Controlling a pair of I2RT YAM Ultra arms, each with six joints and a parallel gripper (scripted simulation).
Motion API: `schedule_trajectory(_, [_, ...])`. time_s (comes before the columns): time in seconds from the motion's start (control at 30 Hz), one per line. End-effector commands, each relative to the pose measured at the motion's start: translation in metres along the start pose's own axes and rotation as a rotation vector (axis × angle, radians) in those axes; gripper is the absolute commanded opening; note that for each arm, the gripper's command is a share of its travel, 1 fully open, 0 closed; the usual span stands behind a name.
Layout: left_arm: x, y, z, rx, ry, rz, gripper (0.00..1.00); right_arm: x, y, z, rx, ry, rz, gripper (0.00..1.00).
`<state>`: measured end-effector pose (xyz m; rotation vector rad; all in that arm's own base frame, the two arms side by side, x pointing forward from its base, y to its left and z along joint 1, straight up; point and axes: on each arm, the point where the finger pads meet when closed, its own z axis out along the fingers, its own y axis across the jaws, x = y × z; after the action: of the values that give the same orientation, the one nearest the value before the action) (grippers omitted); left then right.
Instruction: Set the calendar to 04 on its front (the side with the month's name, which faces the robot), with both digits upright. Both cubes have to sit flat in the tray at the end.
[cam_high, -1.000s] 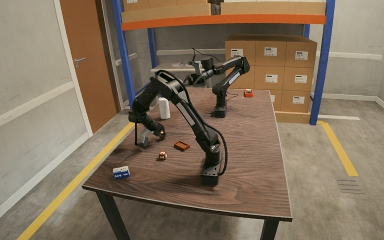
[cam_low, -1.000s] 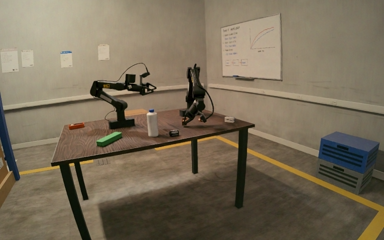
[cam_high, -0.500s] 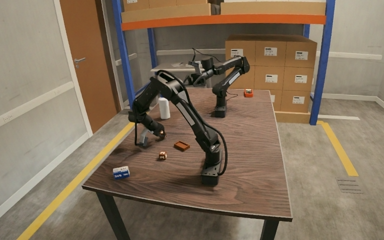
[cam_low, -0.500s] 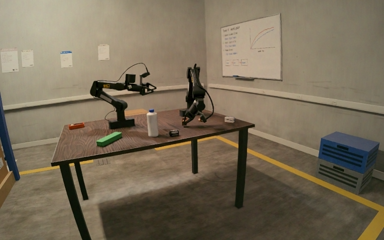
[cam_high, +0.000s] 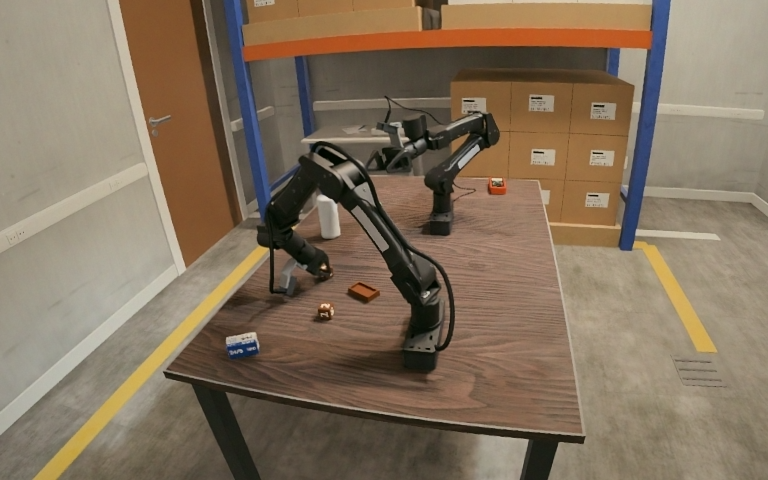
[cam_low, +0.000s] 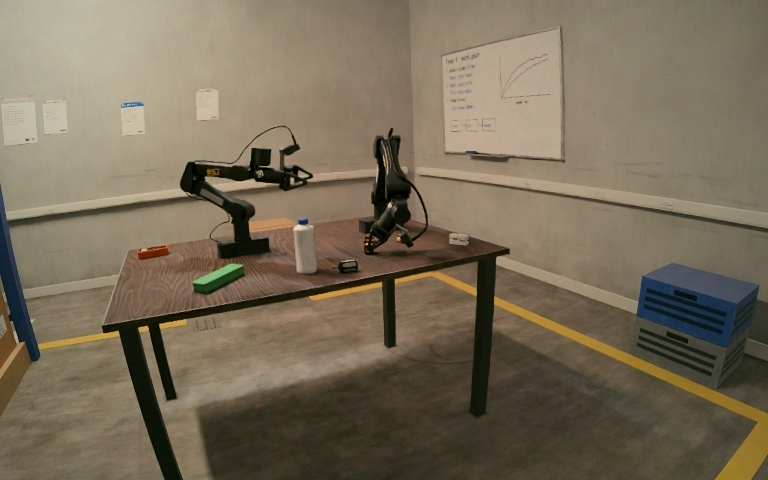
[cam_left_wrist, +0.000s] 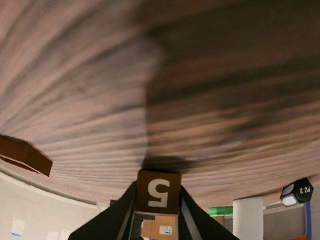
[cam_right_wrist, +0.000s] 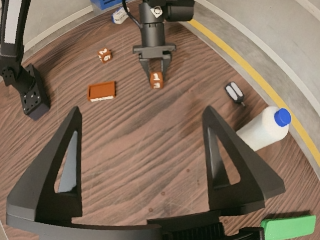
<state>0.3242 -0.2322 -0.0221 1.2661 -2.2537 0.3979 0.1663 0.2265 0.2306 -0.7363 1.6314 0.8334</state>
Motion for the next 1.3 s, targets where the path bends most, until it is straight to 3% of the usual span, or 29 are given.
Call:
schedule_trajectory(0.0, [0.0,-0.005,0.001,0.015,0.009,0.012,0.26,-0.01,0.002,-0.003,-0.005,-0.031,-0.009,1.0])
schedule_trajectory(0.07, [0.003,-0.003,-0.003,0.008,0.01,0.008,0.26,-0.01,0.002,-0.003,-0.005,-0.031,-0.009,1.0])
schedule_trajectory(0.17, [0.003,-0.001,-0.003,0.01,0.019,0.006,0.54,-0.01,0.002,-0.003,-0.005,-0.031,-0.009,1.0])
schedule_trajectory(0.87, [0.006,-0.006,-0.045,0.065,-0.005,0.035,0.55,-0.01,0.002,-0.003,-0.005,-0.031,-0.009,1.0])
schedule_trajectory(1.0, [0.003,-0.005,-0.06,0.061,-0.021,0.034,1.0,-0.01,0.002,-0.003,-0.005,-0.031,-0.009,1.0])
schedule_trajectory(1.13, [0.003,-0.004,-0.087,0.059,-0.024,0.034,1.0,-0.01,0.002,-0.003,-0.005,-0.031,-0.009,1.0])
schedule_trajectory(1.27, [0.002,-0.003,-0.076,0.018,0.003,0.008,1.0,-0.01,0.002,-0.003,-0.005,-0.031,-0.009,1.0])
